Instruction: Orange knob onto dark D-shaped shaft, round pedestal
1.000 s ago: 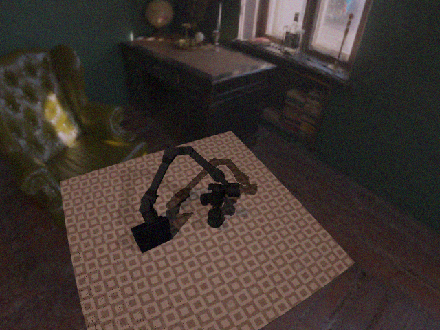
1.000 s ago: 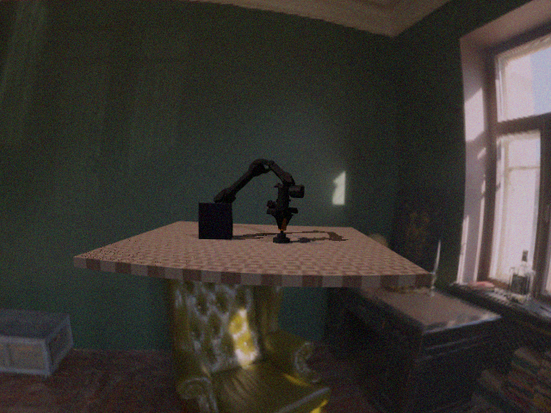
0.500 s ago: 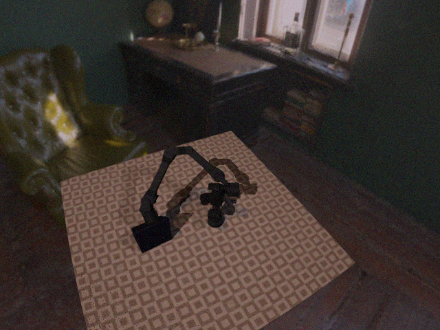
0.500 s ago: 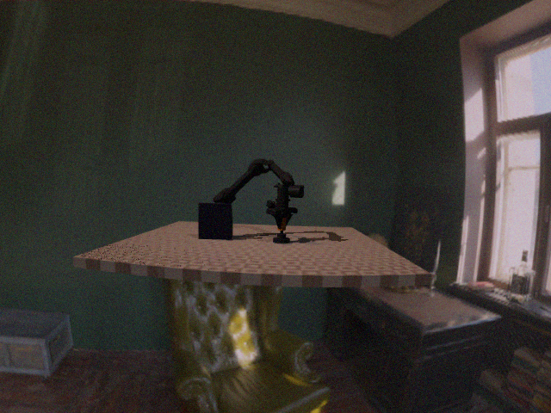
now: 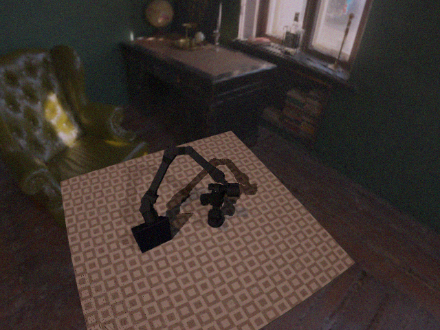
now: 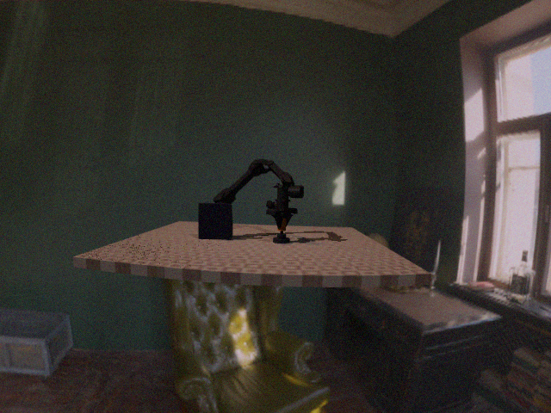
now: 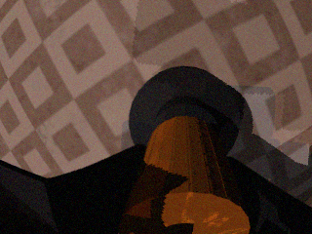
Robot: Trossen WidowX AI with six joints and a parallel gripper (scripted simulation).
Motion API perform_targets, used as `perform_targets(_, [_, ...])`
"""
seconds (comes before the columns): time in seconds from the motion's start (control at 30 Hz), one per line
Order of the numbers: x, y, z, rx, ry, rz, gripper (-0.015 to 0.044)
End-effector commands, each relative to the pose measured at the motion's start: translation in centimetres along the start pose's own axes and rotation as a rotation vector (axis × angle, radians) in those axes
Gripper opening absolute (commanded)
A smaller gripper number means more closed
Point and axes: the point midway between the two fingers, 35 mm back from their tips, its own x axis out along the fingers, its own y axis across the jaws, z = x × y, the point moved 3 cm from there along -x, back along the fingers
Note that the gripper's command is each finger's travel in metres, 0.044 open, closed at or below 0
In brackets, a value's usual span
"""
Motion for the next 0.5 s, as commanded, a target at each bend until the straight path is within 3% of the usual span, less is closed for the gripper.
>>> perform_targets(0.0, [-0.17, -0.07, 0.09, -0.001, 0.004, -0.002, 0.0000])
perform_targets(0.47, [-0.33, -0.12, -0.22, -0.001, 0.004, -0.002, 0.0000])
